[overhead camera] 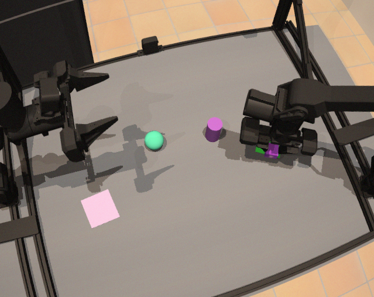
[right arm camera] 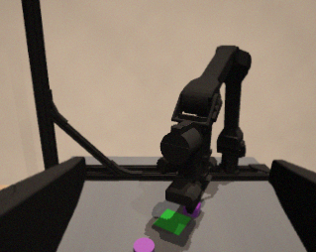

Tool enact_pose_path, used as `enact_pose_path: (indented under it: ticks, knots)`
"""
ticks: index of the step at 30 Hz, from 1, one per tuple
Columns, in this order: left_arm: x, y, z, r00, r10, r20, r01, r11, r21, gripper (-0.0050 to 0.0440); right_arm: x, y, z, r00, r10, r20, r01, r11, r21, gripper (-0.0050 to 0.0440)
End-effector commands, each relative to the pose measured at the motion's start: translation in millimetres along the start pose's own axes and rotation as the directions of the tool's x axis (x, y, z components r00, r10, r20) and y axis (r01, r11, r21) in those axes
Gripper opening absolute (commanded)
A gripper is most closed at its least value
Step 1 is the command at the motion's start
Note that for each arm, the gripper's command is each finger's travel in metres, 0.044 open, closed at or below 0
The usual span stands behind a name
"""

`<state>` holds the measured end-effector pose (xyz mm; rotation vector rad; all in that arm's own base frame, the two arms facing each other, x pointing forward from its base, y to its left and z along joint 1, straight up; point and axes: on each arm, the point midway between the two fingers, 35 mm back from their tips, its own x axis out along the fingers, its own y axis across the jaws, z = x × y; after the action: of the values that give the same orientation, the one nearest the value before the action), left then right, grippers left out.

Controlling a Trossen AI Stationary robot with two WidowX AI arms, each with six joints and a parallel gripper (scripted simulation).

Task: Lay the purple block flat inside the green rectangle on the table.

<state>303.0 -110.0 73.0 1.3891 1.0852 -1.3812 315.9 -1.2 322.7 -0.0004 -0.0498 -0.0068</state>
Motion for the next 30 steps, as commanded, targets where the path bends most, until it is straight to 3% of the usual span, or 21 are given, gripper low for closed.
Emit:
enact_pose_path:
  ticks: [1, 7, 12, 18, 30]
  knots:
    - [0.1, -2.3, 23.5, 1.0, -0.003, 0.004, 0.002, 0.999, 0.049, 0.0, -0.2, 1.2, 0.2, 1.0, 0.007, 0.0, -0.007, 1.0, 0.001, 0.044]
    - [0.0, -6.9, 48.4, 1.0, -0.003, 0.004, 0.002, 0.995, 0.101, 0.0, -0.2, 1.2, 0.2, 1.0, 0.007, 0.0, -0.007, 1.0, 0.001, 0.044]
    - [1.0, -6.9, 49.2, 1.0, -0.003, 0.004, 0.002, 0.995, 0.103, 0.0, -0.2, 1.2, 0.2, 1.0, 0.007, 0.0, -0.007, 1.0, 0.001, 0.044]
    - [31.4, -6.3, 49.2, 1.0, -0.003, 0.004, 0.002, 0.994, 0.114, 0.0, -0.2, 1.2, 0.2, 1.0, 0.007, 0.0, -0.007, 1.0, 0.001, 0.044]
    - [35.9, -6.3, 49.2, 1.0, -0.003, 0.004, 0.002, 0.993, 0.114, 0.0, -0.2, 1.2, 0.2, 1.0, 0.007, 0.0, -0.007, 1.0, 0.001, 0.044]
